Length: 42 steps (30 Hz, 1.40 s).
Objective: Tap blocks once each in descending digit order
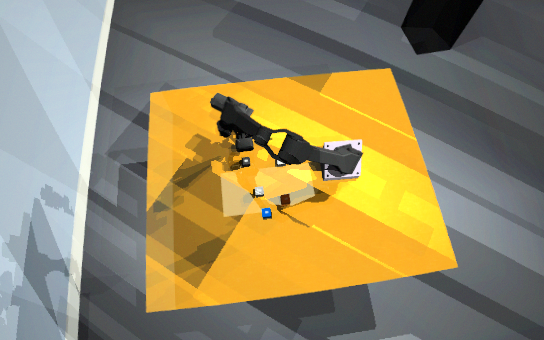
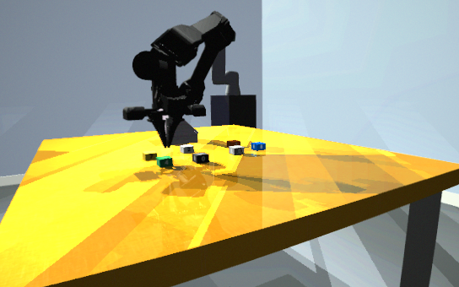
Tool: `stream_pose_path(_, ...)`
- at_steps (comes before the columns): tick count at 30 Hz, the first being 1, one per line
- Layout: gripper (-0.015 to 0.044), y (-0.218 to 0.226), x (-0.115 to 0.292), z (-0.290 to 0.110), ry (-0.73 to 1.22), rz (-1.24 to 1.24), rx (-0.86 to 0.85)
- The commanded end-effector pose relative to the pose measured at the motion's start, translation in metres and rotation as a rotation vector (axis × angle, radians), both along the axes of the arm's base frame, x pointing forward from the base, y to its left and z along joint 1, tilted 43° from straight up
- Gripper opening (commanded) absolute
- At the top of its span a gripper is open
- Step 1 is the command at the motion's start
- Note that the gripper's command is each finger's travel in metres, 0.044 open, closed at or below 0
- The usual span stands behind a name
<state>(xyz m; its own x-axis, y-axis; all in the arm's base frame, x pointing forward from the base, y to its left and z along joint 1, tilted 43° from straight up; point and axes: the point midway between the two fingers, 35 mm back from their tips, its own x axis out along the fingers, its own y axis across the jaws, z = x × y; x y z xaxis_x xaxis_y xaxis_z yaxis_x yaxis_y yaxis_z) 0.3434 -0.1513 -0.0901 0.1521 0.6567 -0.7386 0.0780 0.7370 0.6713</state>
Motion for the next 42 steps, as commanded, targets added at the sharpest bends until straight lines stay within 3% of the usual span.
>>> stream_pose_path(1,0.0020,0.002,0.001,-0.003,0.000,-0.009,0.003)
stream_pose_path(23,0.0020,0.019,0.004,-0.021,0.000,-0.009,0.005)
stream_pose_path(27,0.0020,-0.001,0.000,0.001,0.000,-0.009,0.003)
stream_pose_path(33,0.0020,-0.003,-0.001,0.003,0.001,-0.009,0.003)
stream_pose_path(38,0.0020,-0.049,-0.011,0.053,0.002,-0.009,0.000)
stream_pose_path(42,0.0020,-0.055,-0.014,0.061,0.003,-0.009,0.000)
